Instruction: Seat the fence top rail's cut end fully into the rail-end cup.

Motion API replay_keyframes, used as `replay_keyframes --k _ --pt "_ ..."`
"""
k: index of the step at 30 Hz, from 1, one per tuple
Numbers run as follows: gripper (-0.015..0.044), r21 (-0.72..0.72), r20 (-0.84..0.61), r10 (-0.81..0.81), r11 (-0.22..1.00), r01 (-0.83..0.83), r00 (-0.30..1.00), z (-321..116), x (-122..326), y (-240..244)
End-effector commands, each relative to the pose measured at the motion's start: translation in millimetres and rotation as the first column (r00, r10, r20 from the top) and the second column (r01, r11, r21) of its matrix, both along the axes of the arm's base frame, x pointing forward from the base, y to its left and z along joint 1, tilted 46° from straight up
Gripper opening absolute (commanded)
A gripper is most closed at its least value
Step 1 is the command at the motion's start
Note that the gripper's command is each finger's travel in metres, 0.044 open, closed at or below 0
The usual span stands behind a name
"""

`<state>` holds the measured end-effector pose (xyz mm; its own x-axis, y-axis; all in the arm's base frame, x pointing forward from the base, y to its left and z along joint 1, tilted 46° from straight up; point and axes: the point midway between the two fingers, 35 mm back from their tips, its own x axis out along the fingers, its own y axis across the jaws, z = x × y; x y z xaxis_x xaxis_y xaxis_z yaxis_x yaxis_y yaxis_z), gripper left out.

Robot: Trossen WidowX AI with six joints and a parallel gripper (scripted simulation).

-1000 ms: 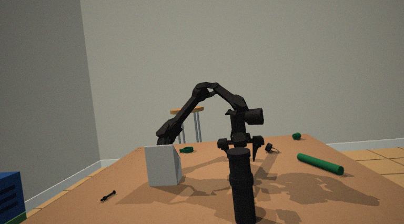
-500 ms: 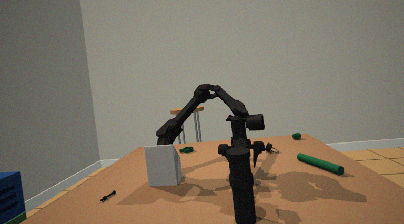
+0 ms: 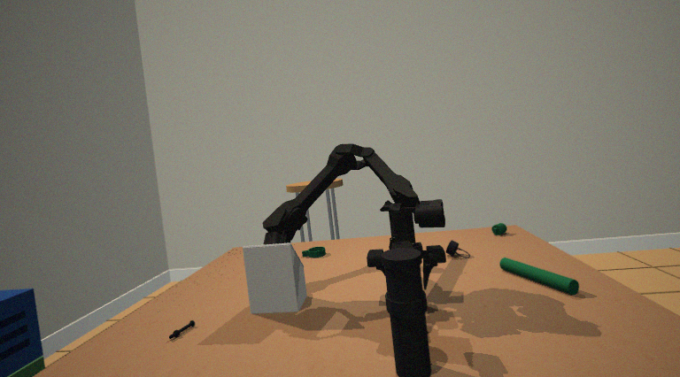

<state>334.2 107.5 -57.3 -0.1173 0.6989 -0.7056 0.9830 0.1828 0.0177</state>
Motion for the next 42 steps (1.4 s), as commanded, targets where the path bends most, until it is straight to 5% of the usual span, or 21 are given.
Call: replay_keyframes --k 1,4,15,20,34,42 --pt "0.0282 0.004 -0.007 -0.003 1.000 0.003 1.000 -1 -2 1" --pt "0.0204 0.004 -0.007 -0.003 1.000 0.003 1.000 -1 -2 1" --pt "0.0130 0.004 -0.007 -0.003 1.000 0.003 1.000 -1 -2 1" --pt "0.0000 0.004 -0.007 -0.003 1.000 0.003 1.000 2 -2 -3" --pt "0.0000 -0.239 0.032 -0.005 0.971 0.012 0.999 40 5 -53" --pt "0.0000 -0.238 0.026 -0.005 0.971 0.011 1.000 40 3 -52"
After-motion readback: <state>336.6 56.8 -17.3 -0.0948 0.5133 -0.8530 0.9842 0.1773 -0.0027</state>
